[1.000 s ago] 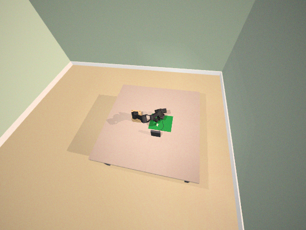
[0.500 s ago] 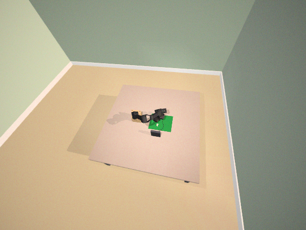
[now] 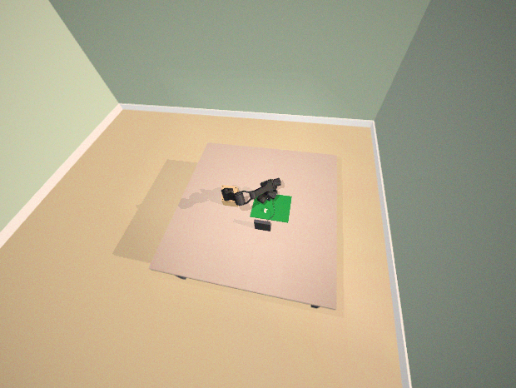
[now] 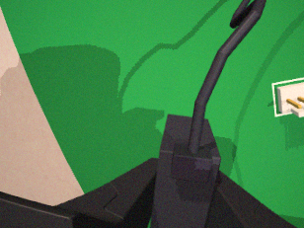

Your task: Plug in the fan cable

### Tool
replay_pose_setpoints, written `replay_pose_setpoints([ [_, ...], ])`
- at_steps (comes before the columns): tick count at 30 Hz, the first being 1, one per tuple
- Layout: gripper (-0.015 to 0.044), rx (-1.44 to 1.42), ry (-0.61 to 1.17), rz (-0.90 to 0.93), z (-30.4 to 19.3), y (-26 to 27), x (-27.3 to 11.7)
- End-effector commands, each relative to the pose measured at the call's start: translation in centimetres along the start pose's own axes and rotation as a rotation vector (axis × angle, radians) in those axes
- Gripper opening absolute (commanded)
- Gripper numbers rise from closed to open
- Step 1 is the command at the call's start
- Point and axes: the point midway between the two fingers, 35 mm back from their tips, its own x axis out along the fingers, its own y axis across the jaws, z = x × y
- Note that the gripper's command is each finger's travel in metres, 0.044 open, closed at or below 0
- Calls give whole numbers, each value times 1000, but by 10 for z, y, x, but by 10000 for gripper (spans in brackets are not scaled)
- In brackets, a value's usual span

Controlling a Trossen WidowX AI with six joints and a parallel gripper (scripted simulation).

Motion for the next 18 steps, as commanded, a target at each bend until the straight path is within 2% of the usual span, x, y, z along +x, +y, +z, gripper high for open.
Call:
replay_pose_setpoints([
  [1, 0, 116, 2, 0, 4, -8, -1],
  [18, 0, 704, 2, -1, 20, -42, 0],
])
